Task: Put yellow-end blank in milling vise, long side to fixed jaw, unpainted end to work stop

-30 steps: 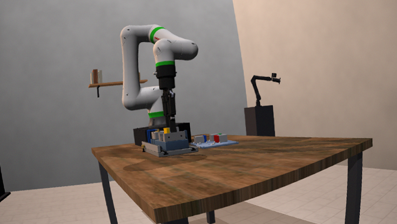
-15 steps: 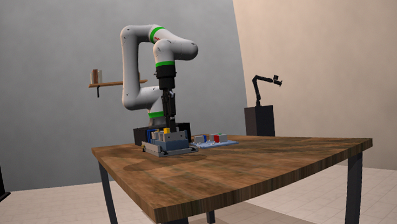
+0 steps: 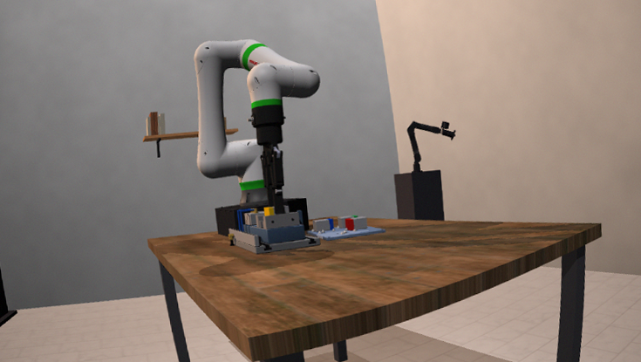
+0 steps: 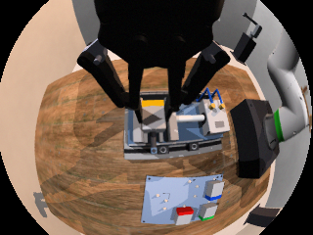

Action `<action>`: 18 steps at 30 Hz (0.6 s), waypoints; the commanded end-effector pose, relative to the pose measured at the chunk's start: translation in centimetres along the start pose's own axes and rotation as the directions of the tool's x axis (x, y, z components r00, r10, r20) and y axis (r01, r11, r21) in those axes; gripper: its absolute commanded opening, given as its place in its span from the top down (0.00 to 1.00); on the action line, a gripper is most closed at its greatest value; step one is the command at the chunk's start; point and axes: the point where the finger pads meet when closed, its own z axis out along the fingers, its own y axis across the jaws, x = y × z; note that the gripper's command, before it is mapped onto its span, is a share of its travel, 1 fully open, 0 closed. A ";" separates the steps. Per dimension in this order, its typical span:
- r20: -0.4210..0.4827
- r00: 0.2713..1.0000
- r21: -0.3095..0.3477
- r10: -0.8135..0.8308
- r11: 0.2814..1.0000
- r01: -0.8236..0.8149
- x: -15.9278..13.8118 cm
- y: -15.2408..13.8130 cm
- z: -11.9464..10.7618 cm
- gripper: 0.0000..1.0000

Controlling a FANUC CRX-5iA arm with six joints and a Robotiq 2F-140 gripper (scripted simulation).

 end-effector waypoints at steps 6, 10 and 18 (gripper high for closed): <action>0.000 1.000 -0.002 0.000 1.000 0.000 0.0 0.1 -0.1 0.00; 0.000 1.000 -0.002 0.000 1.000 0.000 0.0 0.1 -0.1 0.00; 0.000 1.000 -0.002 0.000 1.000 0.000 0.0 0.1 -0.1 0.00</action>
